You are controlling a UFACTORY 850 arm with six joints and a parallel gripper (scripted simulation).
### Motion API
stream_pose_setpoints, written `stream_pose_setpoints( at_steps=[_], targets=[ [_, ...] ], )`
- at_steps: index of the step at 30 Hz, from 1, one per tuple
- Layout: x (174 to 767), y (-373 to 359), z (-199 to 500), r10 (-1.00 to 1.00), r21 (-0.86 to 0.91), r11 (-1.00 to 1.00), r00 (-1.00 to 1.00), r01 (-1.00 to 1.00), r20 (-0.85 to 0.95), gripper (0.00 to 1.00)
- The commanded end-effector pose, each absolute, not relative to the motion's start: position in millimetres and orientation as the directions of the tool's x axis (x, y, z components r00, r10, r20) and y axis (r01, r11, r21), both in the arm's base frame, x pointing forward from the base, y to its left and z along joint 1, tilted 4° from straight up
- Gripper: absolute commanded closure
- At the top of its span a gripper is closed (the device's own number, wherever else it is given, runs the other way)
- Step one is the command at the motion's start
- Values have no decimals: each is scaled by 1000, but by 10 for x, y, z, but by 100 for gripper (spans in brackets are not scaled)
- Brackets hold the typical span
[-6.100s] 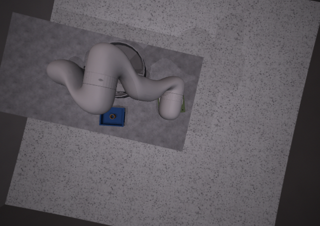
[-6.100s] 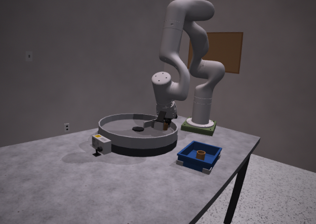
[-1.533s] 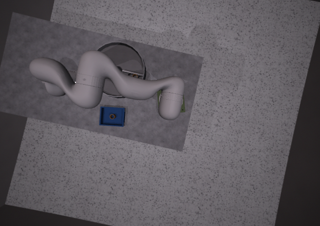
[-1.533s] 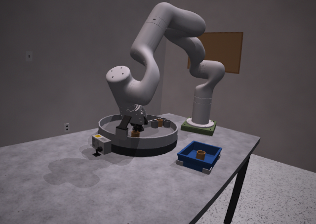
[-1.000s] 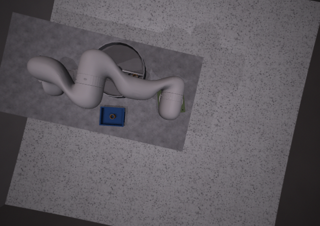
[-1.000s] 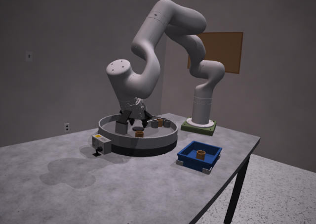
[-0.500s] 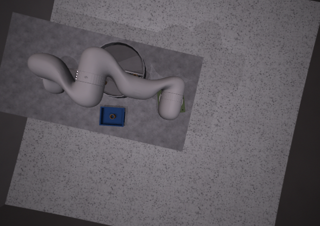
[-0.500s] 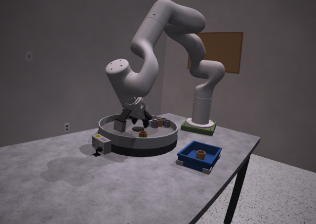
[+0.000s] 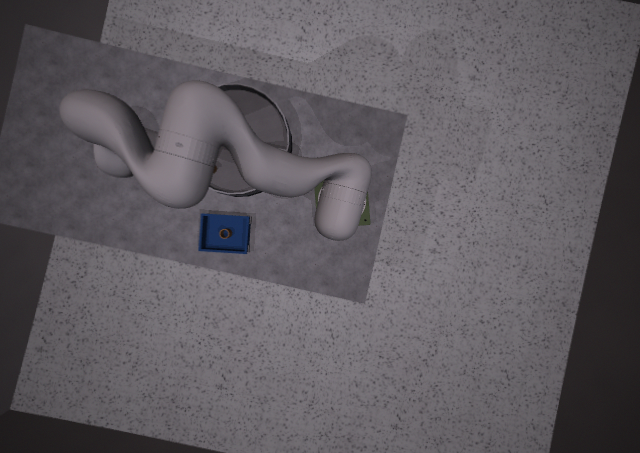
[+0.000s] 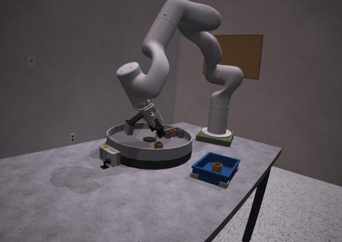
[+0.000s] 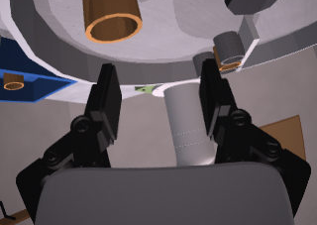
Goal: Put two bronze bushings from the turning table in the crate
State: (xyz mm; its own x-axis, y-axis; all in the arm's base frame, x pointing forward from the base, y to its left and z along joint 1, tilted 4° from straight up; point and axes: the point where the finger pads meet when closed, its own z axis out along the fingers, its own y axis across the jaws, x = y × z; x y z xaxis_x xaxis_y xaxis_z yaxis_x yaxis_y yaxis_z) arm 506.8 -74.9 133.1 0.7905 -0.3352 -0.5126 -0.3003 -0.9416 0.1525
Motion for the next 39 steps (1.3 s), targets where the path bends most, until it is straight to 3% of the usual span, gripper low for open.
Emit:
stream_pose_setpoints(
  at_steps=[1, 10, 22, 27, 39],
  targets=[
    [4951, -743, 1329, -479, 181, -875, 743, -450, -467, 38],
    [4770, -731, 1312, -663, 207, -737, 627, -643, -409, 38],
    [4431, -709, 1282, -906, 215, -375, 308, -902, -290, 38],
    [4353, -704, 1275, -939, 208, -279, 221, -937, -263, 38],
    [4014, -681, 1243, -971, 148, 159, -182, -976, -158, 38]
  ],
)
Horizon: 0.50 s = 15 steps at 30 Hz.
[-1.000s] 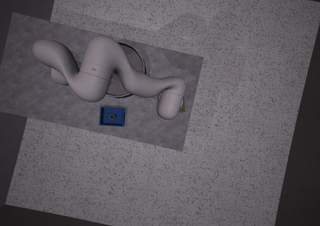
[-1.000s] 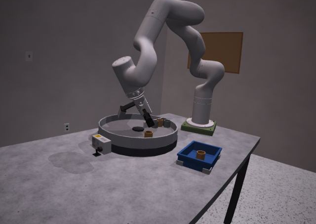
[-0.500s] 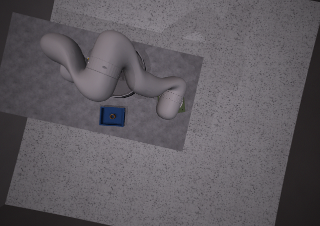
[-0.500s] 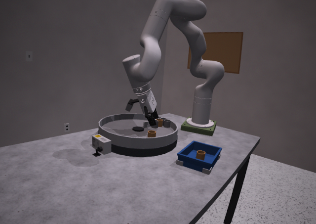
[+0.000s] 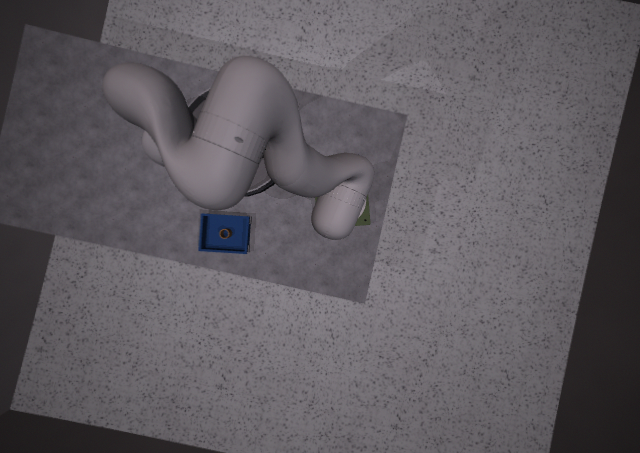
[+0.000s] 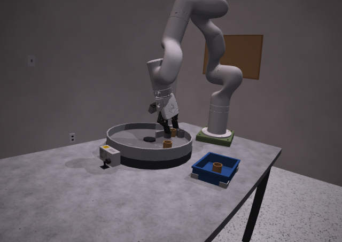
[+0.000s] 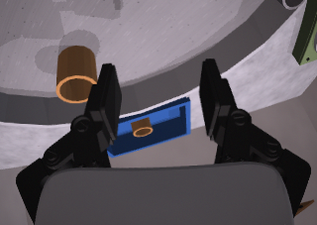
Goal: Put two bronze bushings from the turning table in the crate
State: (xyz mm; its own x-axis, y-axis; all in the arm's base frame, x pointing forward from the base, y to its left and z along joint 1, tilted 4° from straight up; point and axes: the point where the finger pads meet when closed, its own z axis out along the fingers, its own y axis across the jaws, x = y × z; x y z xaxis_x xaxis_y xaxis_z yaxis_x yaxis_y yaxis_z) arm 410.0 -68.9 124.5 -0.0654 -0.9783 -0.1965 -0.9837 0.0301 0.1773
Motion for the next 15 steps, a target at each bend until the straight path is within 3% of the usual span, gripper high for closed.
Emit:
stream_pose_setpoints(
  at_steps=[1, 15],
  targets=[
    [3988, -679, 1241, -965, 141, 192, -213, -971, -151, 38],
    [3665, -657, 1207, -814, 42, 573, -575, -818, -88, 38]
  ],
)
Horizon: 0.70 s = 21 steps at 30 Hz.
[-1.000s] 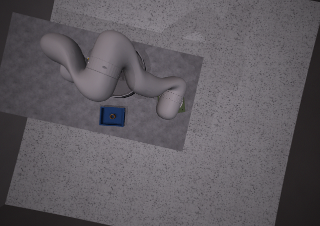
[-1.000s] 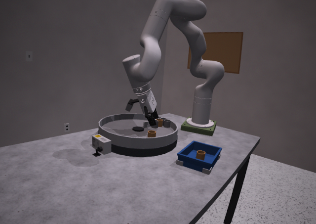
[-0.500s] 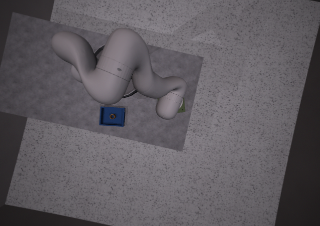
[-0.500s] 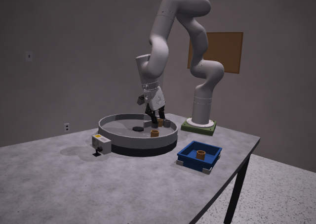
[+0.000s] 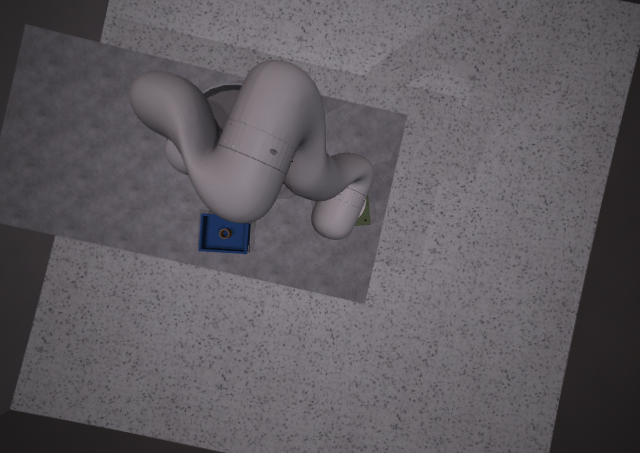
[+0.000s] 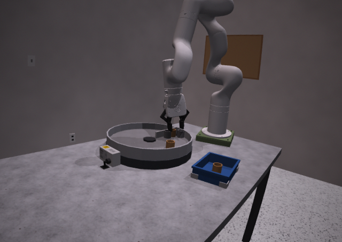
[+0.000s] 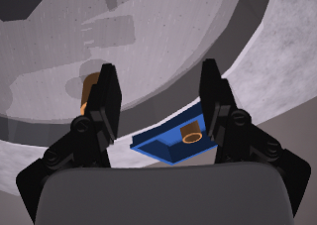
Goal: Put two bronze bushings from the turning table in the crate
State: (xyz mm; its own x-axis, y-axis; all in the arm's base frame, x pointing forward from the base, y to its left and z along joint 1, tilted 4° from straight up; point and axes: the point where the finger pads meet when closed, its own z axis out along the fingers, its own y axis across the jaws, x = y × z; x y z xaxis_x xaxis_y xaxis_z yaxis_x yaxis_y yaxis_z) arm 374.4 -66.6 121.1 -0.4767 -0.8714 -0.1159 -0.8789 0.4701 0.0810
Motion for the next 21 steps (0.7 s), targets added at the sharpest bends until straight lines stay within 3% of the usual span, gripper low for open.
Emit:
stream_pose_setpoints(
  at_steps=[1, 21],
  targets=[
    [3646, -656, 1204, -800, 36, 593, -594, -804, -85, 38],
    [3477, -644, 1175, -660, -24, 750, -747, -661, -74, 38]
  ],
)
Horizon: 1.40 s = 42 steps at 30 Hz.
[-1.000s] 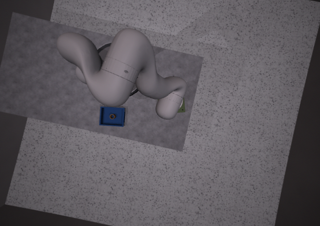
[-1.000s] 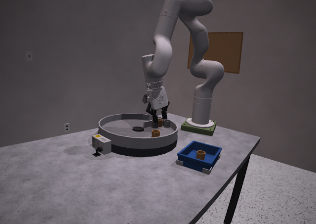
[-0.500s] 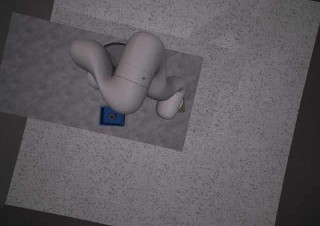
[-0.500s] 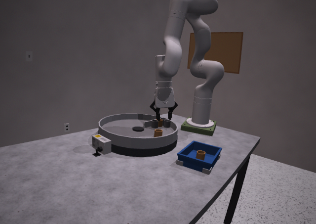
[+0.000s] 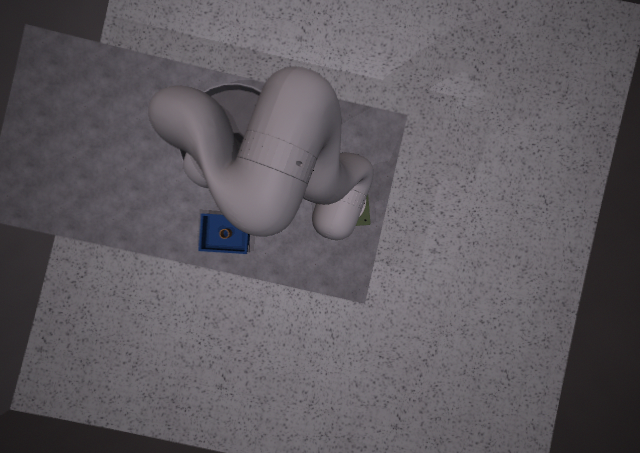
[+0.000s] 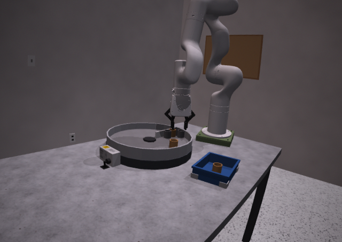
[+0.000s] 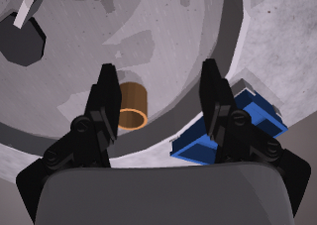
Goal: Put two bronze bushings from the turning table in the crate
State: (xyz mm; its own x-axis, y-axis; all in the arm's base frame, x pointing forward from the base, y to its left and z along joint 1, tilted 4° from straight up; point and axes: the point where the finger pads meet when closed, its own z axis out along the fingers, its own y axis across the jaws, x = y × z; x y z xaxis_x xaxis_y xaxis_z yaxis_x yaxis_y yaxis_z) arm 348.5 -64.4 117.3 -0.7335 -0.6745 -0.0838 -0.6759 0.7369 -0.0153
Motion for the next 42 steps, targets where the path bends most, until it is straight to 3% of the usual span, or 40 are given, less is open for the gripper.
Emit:
stream_pose_setpoints(
  at_steps=[1, 42],
  targets=[
    [3475, -644, 1174, -658, -25, 753, -749, -658, -75, 38],
    [3490, -625, 727, -640, -33, 768, -766, -639, -63, 38]
  ],
)
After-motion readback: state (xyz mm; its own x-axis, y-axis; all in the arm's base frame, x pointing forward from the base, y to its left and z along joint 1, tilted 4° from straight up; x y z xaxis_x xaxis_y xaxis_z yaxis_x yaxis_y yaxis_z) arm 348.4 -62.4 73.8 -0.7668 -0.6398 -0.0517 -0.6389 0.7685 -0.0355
